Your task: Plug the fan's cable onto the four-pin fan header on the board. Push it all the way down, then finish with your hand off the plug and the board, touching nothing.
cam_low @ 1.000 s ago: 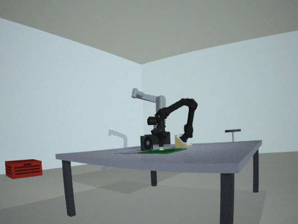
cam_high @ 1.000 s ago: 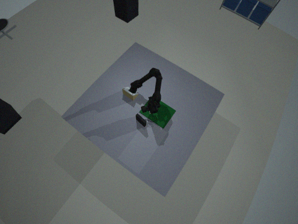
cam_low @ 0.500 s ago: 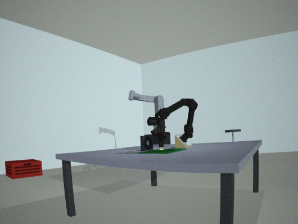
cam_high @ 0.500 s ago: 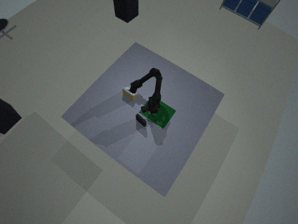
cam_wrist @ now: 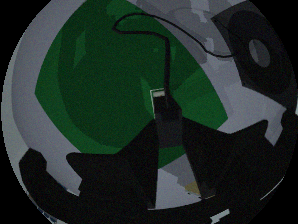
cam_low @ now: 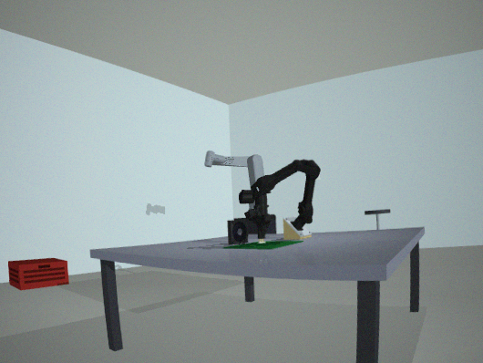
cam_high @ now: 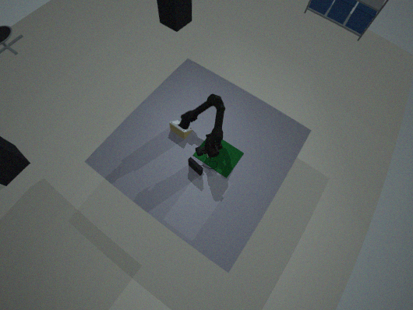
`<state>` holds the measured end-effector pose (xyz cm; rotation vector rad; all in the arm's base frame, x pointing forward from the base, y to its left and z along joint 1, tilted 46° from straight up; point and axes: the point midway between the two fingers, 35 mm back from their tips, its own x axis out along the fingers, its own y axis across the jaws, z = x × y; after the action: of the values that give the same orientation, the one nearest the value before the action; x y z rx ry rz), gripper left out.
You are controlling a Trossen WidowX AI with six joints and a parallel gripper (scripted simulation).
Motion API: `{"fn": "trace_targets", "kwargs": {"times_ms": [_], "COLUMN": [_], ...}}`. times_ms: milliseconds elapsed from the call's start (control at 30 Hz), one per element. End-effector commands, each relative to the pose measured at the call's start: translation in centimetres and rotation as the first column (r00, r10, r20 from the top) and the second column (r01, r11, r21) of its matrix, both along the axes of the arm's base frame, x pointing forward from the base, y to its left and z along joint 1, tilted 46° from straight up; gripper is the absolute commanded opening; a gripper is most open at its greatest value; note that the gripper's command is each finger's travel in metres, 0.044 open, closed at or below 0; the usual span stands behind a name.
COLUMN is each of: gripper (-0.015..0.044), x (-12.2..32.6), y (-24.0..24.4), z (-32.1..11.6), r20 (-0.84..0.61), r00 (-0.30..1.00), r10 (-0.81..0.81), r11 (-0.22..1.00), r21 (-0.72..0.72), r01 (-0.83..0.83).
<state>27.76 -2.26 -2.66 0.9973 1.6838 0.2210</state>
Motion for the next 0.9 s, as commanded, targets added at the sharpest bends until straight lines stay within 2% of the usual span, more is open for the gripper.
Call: {"fn": "trace_targets", "kwargs": {"times_ms": [0, 867], "gripper": [0.0000, 0.0000], "x": [0.03, 0.03], "y": [0.07, 0.73], "z": [-0.05, -0.68], "r20": [-0.002, -0.001], "r00": [1.000, 1.000], "r10": [-0.005, -0.004], "r11": [1.000, 1.000], "r21": [0.005, 0.006], "r01": [0.005, 0.004]}}
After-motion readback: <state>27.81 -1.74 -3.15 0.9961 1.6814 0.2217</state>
